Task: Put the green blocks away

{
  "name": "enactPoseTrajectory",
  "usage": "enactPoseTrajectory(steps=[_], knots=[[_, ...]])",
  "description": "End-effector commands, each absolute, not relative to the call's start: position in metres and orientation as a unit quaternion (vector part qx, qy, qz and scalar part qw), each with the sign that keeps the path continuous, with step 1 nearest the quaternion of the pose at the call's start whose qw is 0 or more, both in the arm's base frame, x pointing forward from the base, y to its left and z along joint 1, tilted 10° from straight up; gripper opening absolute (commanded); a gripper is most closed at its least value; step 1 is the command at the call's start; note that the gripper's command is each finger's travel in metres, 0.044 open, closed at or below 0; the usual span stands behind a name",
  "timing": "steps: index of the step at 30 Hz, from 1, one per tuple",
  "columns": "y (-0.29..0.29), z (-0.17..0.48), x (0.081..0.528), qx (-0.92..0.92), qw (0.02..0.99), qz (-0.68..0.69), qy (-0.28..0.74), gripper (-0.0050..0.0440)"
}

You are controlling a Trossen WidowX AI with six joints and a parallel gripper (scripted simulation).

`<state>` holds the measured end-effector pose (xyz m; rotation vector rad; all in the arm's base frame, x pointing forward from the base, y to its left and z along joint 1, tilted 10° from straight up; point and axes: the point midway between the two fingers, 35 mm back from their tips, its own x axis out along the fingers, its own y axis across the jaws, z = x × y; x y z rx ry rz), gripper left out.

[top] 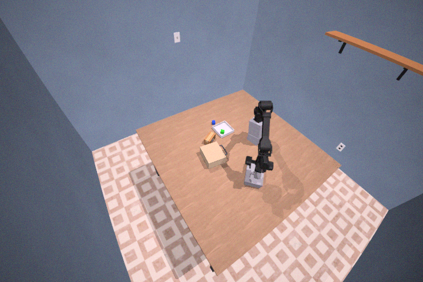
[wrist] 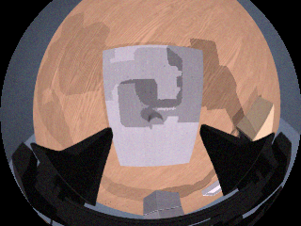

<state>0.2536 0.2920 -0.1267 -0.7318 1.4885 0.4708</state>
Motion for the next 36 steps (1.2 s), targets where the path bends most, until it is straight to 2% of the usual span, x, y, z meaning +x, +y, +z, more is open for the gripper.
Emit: enactPoseTrajectory(steps=[1,17,34,35,36], knots=[[0.287,-0.133,0.251,-0.326,0.644,0.206,0.660,0.0440],[0.283,-0.162,0.252,-0.326,0.644,0.206,0.660,0.0440],[0.283,-0.163,0.252,-0.326,0.644,0.206,0.660,0.0440],[0.283,-0.163,0.252,-0.326,0.644,0.206,0.660,0.0000],[0.283,-0.163,0.252,-0.326,0.644,0.206,0.660,0.0000]])
